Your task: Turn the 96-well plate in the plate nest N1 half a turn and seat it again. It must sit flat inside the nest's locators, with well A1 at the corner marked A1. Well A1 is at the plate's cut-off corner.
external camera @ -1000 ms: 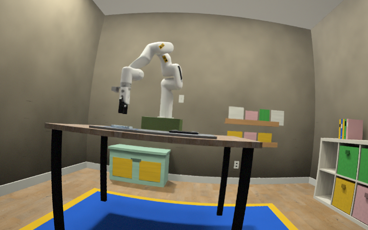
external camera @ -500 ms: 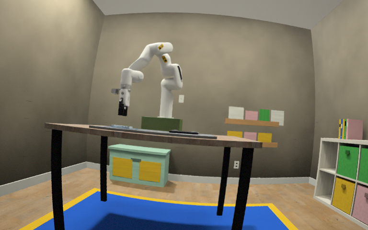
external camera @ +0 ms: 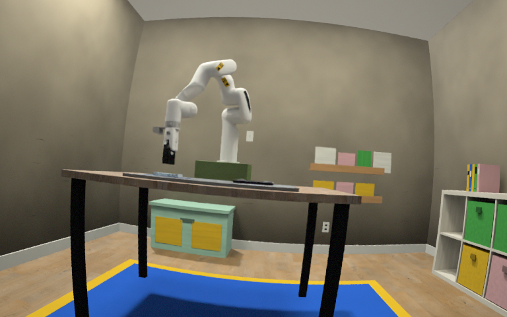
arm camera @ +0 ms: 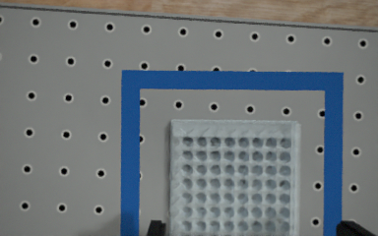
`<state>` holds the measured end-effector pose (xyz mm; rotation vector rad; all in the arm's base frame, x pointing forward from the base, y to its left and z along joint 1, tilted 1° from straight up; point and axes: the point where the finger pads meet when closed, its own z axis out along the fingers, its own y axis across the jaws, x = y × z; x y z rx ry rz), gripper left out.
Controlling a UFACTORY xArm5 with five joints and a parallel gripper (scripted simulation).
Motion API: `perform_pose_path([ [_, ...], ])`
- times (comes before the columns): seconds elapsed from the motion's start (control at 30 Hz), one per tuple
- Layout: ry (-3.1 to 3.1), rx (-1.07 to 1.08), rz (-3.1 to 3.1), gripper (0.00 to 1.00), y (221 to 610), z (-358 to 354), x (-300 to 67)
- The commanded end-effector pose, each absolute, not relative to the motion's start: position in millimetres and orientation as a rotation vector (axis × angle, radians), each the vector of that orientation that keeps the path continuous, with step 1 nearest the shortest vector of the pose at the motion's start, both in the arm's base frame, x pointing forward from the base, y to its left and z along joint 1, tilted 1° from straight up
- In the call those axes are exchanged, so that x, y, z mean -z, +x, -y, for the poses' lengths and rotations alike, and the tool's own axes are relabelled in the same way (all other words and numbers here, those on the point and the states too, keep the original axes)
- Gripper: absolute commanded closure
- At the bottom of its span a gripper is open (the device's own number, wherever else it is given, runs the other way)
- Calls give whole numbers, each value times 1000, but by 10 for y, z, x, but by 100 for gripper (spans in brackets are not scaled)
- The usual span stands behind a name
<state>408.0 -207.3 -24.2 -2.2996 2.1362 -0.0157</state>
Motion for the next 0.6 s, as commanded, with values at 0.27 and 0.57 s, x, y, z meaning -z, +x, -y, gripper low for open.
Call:
perform_pose_path([
  [0.27,-2297,21,-2134,0,4097,2081,405],
  [0.57,-2297,21,-2134,0,4098,2082,495],
])
